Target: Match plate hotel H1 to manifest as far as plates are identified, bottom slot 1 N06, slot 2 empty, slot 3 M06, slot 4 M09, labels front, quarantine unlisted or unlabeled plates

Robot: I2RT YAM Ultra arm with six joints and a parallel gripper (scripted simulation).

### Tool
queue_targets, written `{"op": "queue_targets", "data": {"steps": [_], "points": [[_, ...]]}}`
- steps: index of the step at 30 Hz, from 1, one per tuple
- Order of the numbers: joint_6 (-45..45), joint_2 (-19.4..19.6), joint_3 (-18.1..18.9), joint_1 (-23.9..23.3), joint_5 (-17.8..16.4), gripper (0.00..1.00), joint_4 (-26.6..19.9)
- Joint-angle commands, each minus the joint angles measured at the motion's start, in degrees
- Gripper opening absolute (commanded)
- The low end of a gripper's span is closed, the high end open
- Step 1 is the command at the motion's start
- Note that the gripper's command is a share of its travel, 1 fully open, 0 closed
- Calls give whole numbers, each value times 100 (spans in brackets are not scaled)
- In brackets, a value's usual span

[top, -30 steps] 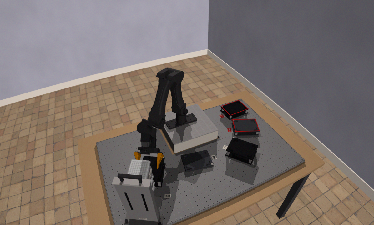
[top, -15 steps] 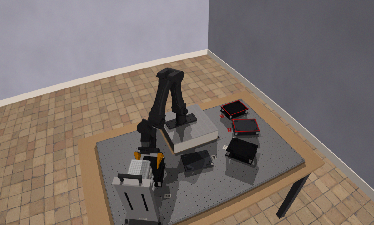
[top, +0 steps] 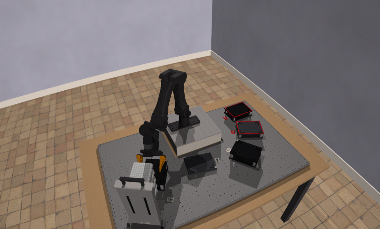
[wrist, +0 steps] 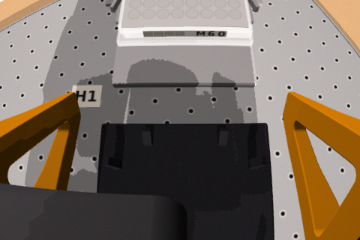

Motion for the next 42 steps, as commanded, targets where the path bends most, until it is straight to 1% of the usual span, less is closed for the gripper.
{"op": "queue_targets", "data": {"steps": [1, 8, 10, 11, 22, 24, 25, 26, 28, 29, 30, 33, 34, 39, 41, 42], "points": [[38, -201, 204, -9, -14, 100, 128], [38, -201, 204, -9, -14, 100, 128], [-10, -238, 91, -82, -57, 100, 137], [-30, -252, -114, -93, -67, 100, 139], [-136, -575, -484, -246, -194, 100, 142], [-136, -575, -484, -246, -194, 100, 142], [-148, -625, -329, -252, -208, 100, 133], [-154, -639, -551, -278, -220, 100, 140], [-170, -694, -615, -307, -246, 100, 75], [-170, -699, -617, -309, -247, 100, 71], [-174, -712, -433, -298, -248, 100, 69], [-174, -724, -395, -255, -249, 100, 137], [-180, -710, -652, -310, -259, 100, 161], [-217, -721, -826, -380, -305, 100, 306], [-217, -721, -826, -380, -305, 100, 306], [-228, -740, -684, -367, -317, 100, 340]]}}
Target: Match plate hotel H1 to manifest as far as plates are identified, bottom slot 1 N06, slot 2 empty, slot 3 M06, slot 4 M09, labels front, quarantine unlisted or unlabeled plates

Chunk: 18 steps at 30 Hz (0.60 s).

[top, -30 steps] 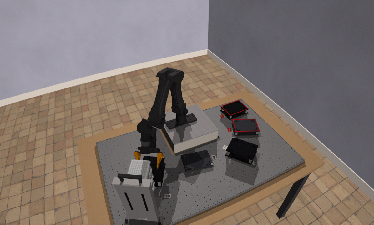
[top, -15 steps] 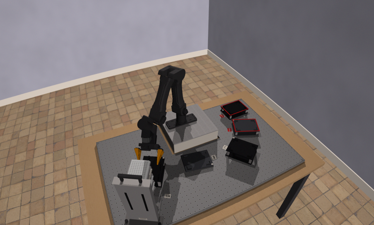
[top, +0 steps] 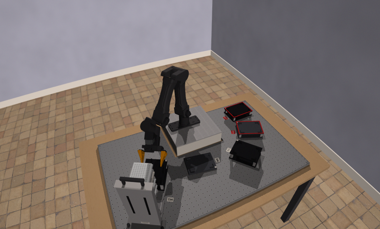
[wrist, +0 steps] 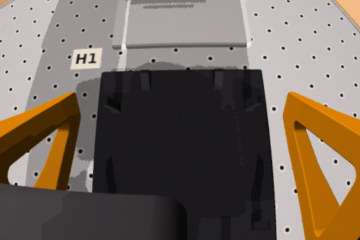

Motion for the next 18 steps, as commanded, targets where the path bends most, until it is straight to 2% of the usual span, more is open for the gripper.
{"op": "queue_targets", "data": {"steps": [1, 9, 10, 18], "points": [[-70, -179, -104, -68, -109, 100, 246], [-133, -179, -378, -169, -192, 100, 491], [-124, -24, -130, -99, -185, 100, 508], [9, 263, 15, 50, -45, 100, 615]]}}
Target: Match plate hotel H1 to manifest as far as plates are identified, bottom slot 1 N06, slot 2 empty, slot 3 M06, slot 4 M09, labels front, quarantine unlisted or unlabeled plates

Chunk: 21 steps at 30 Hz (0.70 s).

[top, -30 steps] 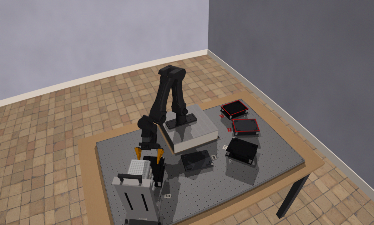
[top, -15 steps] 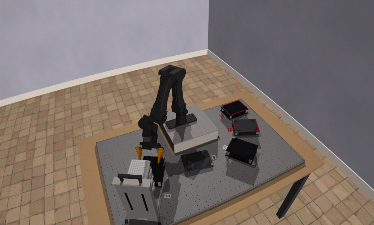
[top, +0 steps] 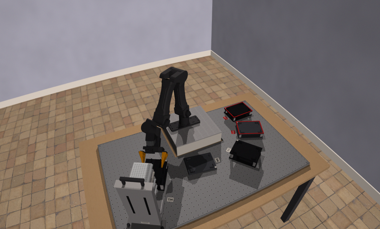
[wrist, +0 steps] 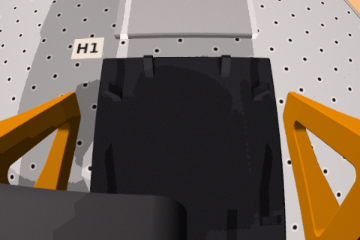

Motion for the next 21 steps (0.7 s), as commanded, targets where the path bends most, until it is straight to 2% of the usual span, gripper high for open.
{"op": "queue_targets", "data": {"steps": [1, 8, 10, 21], "points": [[71, 97, 255, 83, 49, 100, 211], [124, 326, 421, 167, 124, 100, 298], [123, 166, 421, 111, 106, 100, 302], [113, 173, 425, 112, 92, 100, 305]]}}
